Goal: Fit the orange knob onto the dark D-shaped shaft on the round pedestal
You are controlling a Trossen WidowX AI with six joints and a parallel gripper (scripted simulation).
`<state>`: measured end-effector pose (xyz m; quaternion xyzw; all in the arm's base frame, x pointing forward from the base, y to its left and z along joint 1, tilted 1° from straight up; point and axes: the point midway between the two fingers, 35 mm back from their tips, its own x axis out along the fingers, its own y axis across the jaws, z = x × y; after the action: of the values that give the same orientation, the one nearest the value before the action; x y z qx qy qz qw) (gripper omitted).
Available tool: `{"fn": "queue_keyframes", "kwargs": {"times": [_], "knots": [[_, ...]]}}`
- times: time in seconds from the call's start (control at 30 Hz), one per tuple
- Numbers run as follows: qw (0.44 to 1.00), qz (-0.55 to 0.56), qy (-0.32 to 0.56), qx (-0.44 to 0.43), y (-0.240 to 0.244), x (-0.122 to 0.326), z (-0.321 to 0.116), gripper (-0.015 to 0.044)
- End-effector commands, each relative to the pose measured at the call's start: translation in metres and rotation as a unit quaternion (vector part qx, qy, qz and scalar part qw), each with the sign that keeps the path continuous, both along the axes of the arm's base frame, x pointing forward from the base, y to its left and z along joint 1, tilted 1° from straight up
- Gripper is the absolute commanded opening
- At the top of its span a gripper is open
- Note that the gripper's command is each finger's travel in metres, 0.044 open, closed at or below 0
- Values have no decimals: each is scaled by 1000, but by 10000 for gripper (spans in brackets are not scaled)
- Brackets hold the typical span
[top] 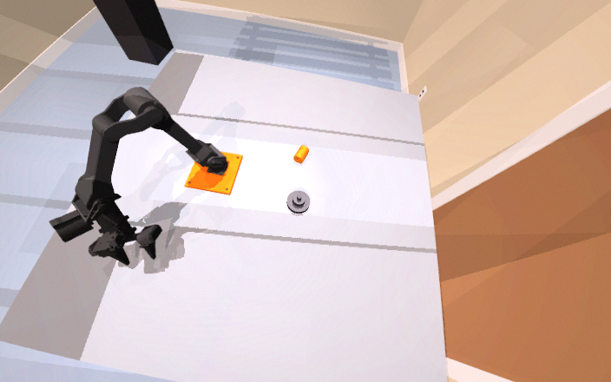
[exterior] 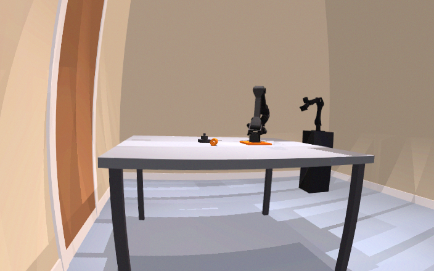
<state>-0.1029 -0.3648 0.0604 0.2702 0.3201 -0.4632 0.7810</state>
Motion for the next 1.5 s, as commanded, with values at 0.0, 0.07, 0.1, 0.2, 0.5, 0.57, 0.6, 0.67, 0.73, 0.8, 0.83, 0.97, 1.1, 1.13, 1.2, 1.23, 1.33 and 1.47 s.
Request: {"fn": "queue_keyframes", "kwargs": {"times": [0.0, 0.07, 0.1, 0.2, 0.5, 0.57, 0.6, 0.67, 0.73, 0.8, 0.83, 0.97, 1.1, 1.13, 1.2, 1.23, 1.33, 1.47], "knots": [[1000, 3, 1, 0, -1, 3, 1, 426], [1000, 29, 5, -3, -9, 25, 9, 440], [999, 48, 7, -5, -14, 42, 15, 440], [995, 99, 14, -7, -23, 91, 30, 440], [979, 195, 41, 43, -11, 225, 61, 440], [974, 214, 49, 51, -1, 253, 68, 440], [972, 223, 54, 54, 4, 266, 72, 440], [968, 237, 59, 62, 20, 292, 77, 440], [962, 254, 67, 68, 37, 317, 84, 440], [956, 275, 77, 70, 54, 341, 91, 440], [952, 286, 82, 71, 63, 353, 95, 440], [937, 328, 103, 71, 106, 394, 112, 440], [921, 366, 113, 68, 154, 427, 130, 440], [917, 376, 116, 67, 168, 434, 134, 440], [908, 395, 120, 64, 194, 446, 144, 440], [904, 405, 122, 62, 208, 451, 148, 440], [890, 433, 132, 55, 251, 462, 162, 440], [868, 472, 151, 38, 309, 468, 179, 440]]}}
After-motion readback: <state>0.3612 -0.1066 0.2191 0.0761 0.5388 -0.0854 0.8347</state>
